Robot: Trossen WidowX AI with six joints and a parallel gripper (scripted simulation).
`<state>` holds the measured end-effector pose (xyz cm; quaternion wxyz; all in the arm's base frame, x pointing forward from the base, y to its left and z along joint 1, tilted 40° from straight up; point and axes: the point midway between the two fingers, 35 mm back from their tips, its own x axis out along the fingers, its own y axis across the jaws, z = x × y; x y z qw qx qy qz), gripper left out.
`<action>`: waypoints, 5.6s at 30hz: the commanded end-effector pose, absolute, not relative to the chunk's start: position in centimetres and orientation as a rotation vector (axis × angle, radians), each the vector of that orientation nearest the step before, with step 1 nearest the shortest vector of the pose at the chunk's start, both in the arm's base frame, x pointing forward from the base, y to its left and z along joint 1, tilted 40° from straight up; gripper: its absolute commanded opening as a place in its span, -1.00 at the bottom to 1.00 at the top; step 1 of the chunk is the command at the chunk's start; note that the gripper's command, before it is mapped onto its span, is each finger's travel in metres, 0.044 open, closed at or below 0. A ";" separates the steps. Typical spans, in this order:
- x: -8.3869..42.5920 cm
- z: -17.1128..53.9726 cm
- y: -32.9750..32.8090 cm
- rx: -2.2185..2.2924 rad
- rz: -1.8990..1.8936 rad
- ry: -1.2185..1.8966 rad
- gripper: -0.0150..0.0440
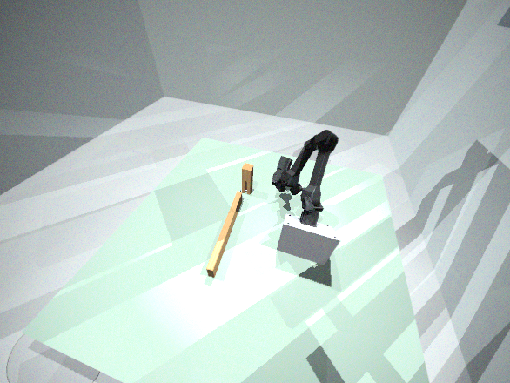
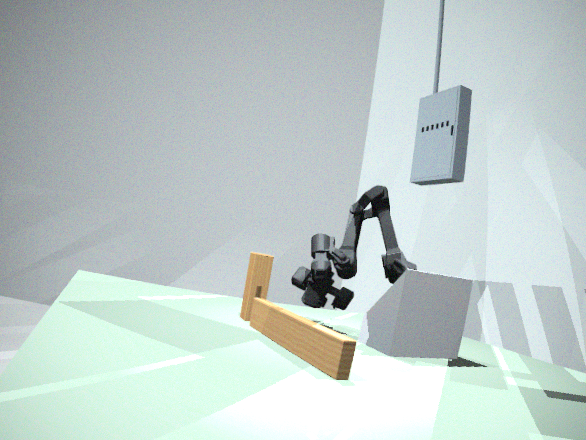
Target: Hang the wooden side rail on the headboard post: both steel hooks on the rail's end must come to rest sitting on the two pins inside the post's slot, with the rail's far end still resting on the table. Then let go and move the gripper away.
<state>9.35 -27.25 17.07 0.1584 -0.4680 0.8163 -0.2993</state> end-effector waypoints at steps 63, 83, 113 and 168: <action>8.2 33.5 -14.5 -0.809 -0.853 1.284 1.00; 19.1 26.8 -14.7 0.076 -1.254 0.490 1.00; 26.0 14.5 -10.1 2.006 -0.936 -0.909 1.00; 27.2 11.9 -8.7 1.702 -0.934 -0.786 1.00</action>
